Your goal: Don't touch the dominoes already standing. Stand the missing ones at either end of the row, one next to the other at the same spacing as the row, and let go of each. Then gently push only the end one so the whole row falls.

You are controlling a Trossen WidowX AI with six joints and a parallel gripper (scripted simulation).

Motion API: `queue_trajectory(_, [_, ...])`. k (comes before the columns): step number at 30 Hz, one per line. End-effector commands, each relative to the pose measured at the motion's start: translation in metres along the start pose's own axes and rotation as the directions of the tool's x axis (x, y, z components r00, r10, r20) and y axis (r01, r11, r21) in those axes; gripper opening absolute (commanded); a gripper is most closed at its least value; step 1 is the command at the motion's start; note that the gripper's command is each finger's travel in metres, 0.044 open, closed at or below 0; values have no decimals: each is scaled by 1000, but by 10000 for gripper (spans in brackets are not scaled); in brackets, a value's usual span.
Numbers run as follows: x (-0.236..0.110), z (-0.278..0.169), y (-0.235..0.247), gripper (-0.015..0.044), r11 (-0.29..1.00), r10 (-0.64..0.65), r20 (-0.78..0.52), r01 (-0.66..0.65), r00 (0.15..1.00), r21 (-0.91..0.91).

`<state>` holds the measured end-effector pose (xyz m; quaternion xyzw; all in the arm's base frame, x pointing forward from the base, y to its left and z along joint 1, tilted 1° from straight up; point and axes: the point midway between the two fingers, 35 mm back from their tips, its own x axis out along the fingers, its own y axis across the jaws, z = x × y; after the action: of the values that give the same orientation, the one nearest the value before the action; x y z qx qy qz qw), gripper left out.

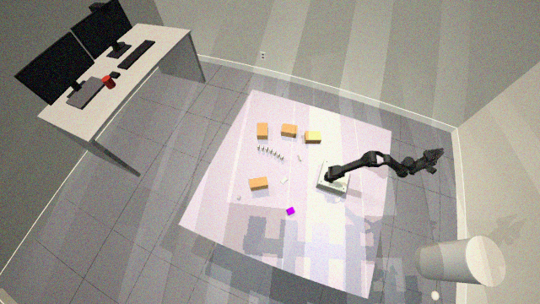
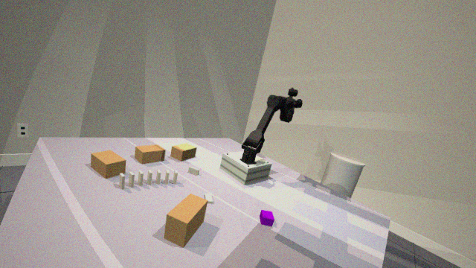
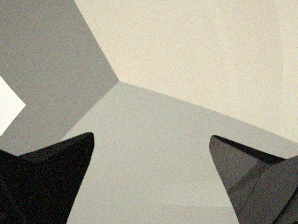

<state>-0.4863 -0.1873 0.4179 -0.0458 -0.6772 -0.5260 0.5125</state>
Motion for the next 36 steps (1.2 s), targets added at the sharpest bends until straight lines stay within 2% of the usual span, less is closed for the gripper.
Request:
queue_trajectory(1, [1,-2,-1,426,1000,-3,-2,3,1000,1])
queue_trajectory(3, [6,-21,-10,440,1000,-27,-20,27,999,5])
queue_trajectory(11, [24,-144,-50,440,986,-163,-160,166,974,3])
queue_trajectory(19, [15,-278,-69,440,960,-274,-335,275,901,-45])
queue_trajectory(30, [-42,-462,-37,440,944,-324,-606,294,727,-152])
queue_trajectory(36, [-100,-544,-15,440,930,-331,-765,327,553,-167])
